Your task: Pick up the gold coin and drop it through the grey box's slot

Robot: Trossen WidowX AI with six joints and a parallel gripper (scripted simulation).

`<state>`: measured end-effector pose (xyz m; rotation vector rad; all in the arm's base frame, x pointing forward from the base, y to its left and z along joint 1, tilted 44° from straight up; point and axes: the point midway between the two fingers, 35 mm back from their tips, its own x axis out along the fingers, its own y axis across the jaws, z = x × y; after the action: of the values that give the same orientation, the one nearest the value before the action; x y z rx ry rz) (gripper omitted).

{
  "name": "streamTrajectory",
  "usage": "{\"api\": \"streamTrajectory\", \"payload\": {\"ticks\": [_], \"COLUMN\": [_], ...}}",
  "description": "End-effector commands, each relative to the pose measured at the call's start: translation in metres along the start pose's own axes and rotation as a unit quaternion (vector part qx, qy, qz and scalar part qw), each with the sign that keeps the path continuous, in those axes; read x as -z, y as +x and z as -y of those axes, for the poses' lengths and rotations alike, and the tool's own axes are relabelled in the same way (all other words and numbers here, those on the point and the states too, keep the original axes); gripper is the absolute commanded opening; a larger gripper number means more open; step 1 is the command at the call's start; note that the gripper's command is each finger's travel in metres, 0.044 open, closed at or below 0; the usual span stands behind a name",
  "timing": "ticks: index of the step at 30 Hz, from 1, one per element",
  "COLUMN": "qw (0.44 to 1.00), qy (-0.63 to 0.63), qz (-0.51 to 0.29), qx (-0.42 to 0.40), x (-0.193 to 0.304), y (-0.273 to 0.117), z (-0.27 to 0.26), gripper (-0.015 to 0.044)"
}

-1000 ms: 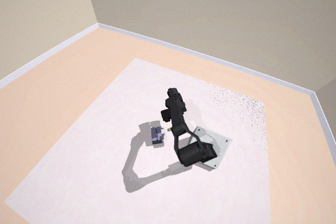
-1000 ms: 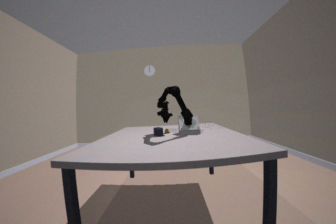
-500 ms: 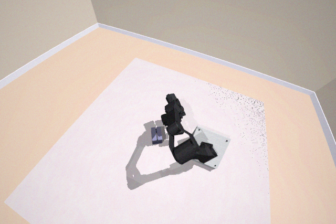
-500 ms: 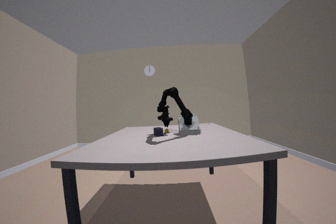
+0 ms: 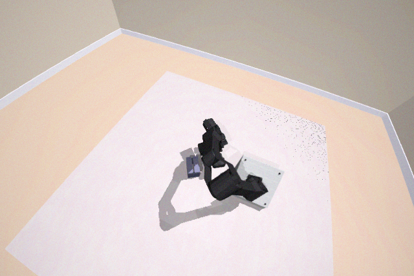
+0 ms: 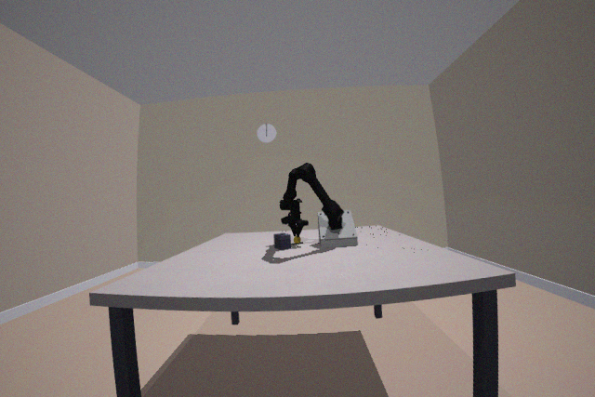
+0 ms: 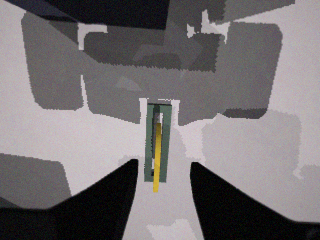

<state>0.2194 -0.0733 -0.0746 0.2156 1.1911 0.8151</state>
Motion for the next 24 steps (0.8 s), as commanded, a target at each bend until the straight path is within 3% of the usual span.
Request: {"api": "streamTrajectory", "payload": {"ticks": [1,18,24], "qw": [1.000,1.000,1.000], "qy": [0.004,0.003,0.003], "qz": [0.000,0.000,0.000], "qx": [-0.004,-0.006,-0.006], "x": [0.001,0.001,0.001], "y": [0.008,0.032,0.032], "z": [-0.003,-0.005,-0.005], "gripper": [0.0161,0.0161,0.0023]}}
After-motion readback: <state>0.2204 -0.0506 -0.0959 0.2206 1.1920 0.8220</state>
